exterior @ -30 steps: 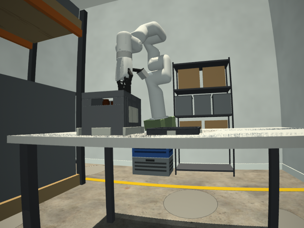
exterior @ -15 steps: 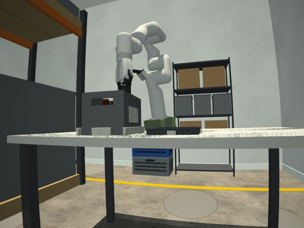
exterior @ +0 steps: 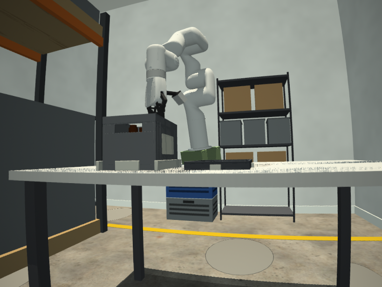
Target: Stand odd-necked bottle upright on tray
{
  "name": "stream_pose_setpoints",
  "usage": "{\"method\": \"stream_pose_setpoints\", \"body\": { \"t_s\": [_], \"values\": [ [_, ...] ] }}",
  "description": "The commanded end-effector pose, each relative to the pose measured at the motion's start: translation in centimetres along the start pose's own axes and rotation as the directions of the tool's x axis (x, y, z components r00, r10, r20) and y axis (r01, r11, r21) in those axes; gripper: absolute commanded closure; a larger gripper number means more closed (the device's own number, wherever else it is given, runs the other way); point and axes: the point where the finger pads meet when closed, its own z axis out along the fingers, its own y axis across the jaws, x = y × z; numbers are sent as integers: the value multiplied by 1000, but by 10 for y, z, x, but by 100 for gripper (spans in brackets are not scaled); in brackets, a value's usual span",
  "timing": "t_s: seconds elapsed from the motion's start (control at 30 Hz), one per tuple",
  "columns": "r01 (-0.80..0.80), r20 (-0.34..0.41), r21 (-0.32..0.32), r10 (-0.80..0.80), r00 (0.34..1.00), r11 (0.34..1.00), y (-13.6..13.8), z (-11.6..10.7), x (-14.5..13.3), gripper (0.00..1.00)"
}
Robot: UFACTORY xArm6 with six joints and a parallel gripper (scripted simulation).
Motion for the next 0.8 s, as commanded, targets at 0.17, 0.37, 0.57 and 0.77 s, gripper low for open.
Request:
{"method": "stream_pose_setpoints", "body": {
  "t_s": [0.17, 0.37, 0.57, 0.77],
  "values": [
    [0, 3, -2, 0, 1000, 1000, 1, 11, -1, 35],
    [0, 3, -2, 0, 1000, 1000, 1, 14, -1, 35],
    [0, 3, -2, 0, 1000, 1000, 1, 18, -1, 35],
    [0, 3, -2, 0, 1000, 1000, 1, 19, -1, 35]
  ]
}}
